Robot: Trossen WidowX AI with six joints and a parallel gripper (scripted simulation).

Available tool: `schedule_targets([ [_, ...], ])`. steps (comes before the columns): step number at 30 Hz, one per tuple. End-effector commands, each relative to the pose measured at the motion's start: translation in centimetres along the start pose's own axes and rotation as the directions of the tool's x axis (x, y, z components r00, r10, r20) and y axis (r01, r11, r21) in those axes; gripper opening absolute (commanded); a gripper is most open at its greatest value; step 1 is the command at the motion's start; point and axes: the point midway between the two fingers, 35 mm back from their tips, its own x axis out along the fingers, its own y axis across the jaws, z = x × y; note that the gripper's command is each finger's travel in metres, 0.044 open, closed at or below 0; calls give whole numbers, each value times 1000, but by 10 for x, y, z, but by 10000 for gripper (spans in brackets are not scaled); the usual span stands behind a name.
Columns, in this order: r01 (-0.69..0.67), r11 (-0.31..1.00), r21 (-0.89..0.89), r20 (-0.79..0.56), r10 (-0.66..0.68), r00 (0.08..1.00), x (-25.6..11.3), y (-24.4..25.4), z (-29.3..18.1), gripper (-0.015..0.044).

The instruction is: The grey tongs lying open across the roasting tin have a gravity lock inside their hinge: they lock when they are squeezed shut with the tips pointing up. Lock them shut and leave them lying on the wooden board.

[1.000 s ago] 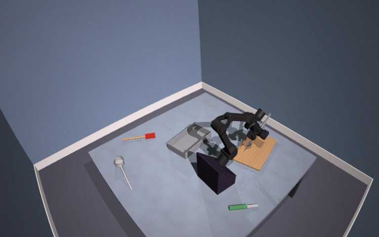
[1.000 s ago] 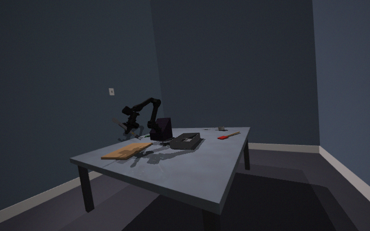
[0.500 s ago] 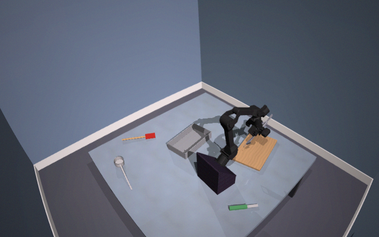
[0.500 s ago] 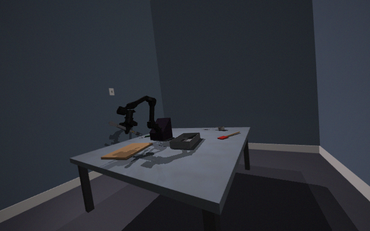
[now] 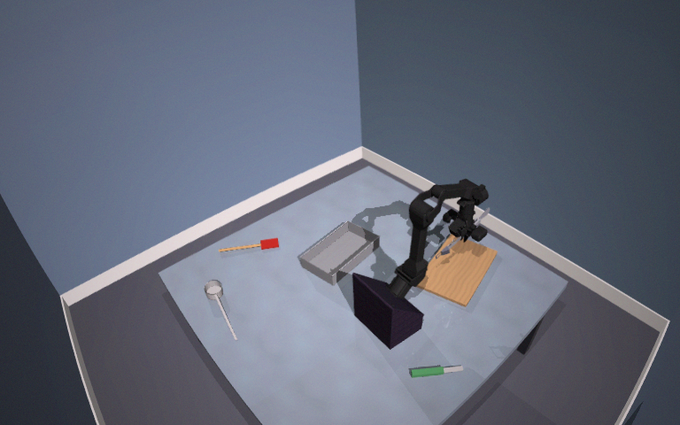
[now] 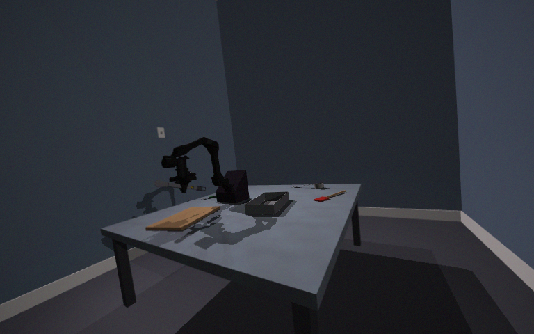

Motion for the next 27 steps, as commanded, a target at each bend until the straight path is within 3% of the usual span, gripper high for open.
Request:
schedule_targets([
  [1,-6,1000,-4,59,7,998,-4,0,-2,-150],
  [27,-7,1000,-5,62,7,998,20,0,-5,-150],
])
